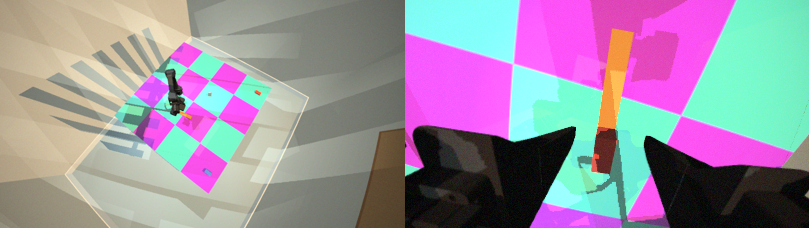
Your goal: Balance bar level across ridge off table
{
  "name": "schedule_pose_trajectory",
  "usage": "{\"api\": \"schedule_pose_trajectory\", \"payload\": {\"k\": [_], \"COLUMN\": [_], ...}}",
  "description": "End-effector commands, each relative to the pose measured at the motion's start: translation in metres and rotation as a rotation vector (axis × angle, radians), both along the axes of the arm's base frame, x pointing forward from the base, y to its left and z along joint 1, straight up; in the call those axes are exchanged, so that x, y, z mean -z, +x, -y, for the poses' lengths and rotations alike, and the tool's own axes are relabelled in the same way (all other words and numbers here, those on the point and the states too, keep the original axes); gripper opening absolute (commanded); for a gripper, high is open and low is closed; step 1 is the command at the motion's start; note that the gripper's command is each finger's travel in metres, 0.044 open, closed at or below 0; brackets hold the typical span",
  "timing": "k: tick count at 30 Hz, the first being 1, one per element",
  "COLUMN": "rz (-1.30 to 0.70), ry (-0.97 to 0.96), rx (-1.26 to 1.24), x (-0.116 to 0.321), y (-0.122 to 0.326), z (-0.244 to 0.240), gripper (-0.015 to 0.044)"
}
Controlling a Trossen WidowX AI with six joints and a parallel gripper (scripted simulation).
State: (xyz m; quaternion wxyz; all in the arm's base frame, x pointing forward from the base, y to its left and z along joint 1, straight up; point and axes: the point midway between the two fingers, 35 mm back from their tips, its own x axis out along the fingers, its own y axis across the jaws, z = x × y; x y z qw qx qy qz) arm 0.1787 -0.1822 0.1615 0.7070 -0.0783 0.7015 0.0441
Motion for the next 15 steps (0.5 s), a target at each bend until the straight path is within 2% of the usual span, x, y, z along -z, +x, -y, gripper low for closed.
{"api": "schedule_pose_trajectory", "payload": {"k": [1, 6, 15], "rz": [0.008, 0.008, 0.008], "ry": [0.028, 0.028, 0.028], "rx": [0.033, 0.033, 0.033], "x": [0.002, 0.009, 0.066], "y": [0.001, 0.002, 0.005], "z": [0.003, 0.004, 0.006], "gripper": [0.0315, 0.0315, 0.0315]}}
